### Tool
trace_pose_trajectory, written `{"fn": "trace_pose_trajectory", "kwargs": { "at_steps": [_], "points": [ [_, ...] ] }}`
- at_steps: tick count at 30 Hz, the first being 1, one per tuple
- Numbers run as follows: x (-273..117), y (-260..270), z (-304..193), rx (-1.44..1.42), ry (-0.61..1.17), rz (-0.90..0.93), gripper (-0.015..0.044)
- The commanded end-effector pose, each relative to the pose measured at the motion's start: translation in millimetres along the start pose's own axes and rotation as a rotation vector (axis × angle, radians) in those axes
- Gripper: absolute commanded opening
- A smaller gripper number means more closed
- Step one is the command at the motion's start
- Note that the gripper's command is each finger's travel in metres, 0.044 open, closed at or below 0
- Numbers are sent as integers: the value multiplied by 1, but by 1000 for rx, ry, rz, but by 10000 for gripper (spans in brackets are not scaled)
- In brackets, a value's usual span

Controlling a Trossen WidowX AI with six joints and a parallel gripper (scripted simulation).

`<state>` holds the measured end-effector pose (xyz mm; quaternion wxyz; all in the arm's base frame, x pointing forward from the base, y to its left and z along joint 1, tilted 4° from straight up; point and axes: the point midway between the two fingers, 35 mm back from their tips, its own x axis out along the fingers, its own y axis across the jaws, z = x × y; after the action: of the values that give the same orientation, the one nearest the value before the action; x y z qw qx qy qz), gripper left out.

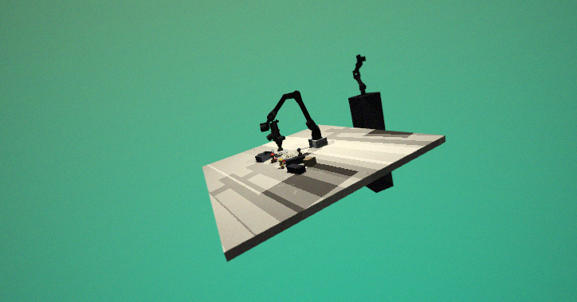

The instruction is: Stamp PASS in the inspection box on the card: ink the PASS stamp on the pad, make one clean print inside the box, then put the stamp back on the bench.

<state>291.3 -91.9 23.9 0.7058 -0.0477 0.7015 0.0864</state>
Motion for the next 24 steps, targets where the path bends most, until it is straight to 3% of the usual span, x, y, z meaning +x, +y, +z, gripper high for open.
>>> {"fn": "trace_pose_trajectory", "kwargs": {
  "at_steps": [1, 24],
  "points": [
    [-5, -1, 1, 0, -4, -8, 0],
    [-16, -1, 1, 0, -4, -9, 0]
  ]
}}
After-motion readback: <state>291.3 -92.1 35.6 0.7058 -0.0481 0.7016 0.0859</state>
